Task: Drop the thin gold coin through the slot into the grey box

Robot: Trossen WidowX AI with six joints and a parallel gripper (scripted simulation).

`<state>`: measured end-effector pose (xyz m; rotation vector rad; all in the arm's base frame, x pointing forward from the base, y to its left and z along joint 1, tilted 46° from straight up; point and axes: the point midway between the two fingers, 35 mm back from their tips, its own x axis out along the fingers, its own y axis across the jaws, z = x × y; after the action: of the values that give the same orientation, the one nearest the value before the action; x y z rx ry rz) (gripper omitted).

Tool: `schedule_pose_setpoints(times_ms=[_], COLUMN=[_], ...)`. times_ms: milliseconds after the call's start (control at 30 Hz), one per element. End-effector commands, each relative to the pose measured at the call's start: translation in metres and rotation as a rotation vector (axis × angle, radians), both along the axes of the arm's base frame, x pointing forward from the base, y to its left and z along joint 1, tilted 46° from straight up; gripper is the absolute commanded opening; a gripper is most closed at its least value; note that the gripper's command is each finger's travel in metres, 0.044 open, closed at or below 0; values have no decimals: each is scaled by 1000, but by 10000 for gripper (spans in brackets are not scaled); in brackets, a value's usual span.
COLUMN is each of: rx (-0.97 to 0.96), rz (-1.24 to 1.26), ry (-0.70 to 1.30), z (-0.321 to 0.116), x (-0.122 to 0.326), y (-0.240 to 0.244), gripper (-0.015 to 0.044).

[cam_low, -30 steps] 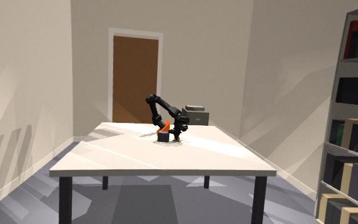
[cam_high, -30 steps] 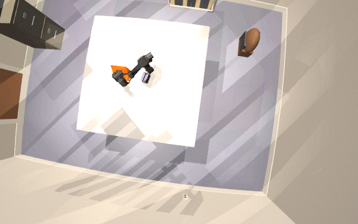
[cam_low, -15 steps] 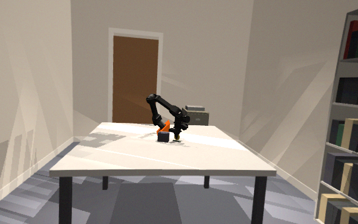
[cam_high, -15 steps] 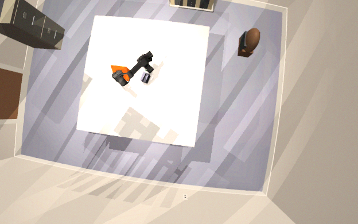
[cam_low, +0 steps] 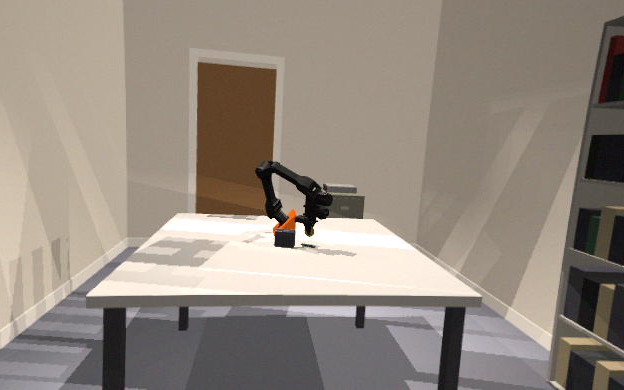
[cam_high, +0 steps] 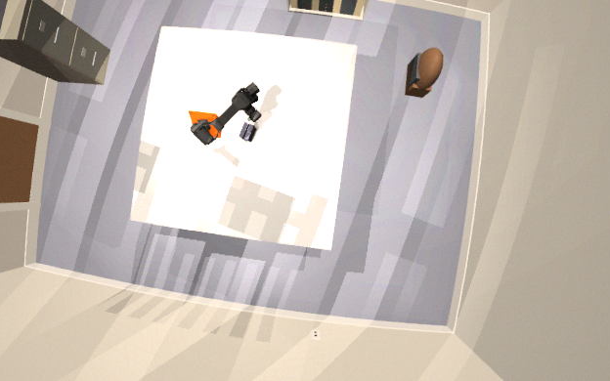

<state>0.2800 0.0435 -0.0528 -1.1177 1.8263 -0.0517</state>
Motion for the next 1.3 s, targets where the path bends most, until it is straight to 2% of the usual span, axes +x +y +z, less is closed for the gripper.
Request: schedule_pose_setpoints(times_ms=[0, 533, 1000, 1267], rx=[7, 6, 57, 60], rz=[-4, -2, 301, 316], ry=[-12, -7, 297, 312], z=[10, 34, 36, 36], x=[3, 3, 4, 4], y=[10, 32, 32, 31], gripper=[0, 0, 0, 0])
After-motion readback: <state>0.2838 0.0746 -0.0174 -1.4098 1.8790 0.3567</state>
